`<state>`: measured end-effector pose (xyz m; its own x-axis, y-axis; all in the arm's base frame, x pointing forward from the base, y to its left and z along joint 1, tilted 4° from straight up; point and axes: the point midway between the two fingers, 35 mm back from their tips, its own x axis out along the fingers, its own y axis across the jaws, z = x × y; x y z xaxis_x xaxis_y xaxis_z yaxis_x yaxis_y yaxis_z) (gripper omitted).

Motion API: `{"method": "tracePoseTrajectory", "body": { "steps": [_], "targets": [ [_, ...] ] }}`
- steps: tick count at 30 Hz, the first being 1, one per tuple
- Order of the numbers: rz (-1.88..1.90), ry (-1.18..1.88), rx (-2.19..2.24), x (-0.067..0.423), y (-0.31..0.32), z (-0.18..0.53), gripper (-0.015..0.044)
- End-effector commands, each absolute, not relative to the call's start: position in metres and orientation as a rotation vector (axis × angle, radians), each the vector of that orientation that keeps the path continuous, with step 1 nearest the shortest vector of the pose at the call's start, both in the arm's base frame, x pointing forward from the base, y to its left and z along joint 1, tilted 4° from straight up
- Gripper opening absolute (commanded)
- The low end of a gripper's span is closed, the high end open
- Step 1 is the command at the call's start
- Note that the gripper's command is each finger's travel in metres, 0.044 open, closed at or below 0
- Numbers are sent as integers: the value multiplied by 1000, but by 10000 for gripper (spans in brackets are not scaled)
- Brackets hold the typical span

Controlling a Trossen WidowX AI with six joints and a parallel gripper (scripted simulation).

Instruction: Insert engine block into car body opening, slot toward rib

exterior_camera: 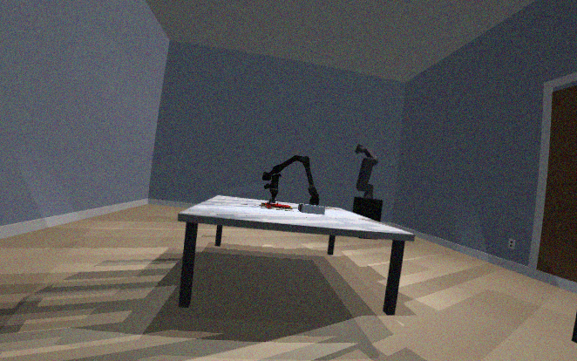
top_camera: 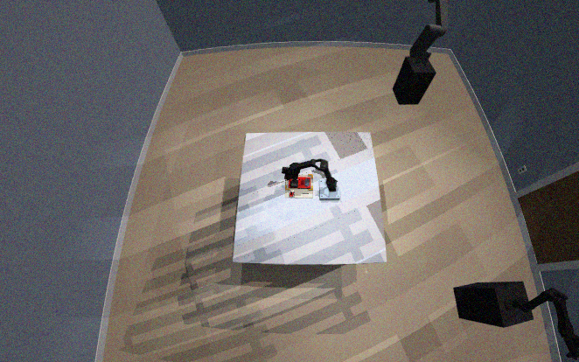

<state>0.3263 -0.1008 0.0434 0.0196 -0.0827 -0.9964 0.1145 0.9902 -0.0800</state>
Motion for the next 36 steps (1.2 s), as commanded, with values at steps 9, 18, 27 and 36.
{"method": "tracePoseTrajectory", "body": {
  "steps": [9,18,27,36],
  "targets": [
    [-149,1542,27,327,-100,40,160],
    [-154,1542,32,327,-101,38,160],
    [-157,1542,35,327,-101,36,160],
    [-157,1542,36,327,-101,34,160]
  ]
}}
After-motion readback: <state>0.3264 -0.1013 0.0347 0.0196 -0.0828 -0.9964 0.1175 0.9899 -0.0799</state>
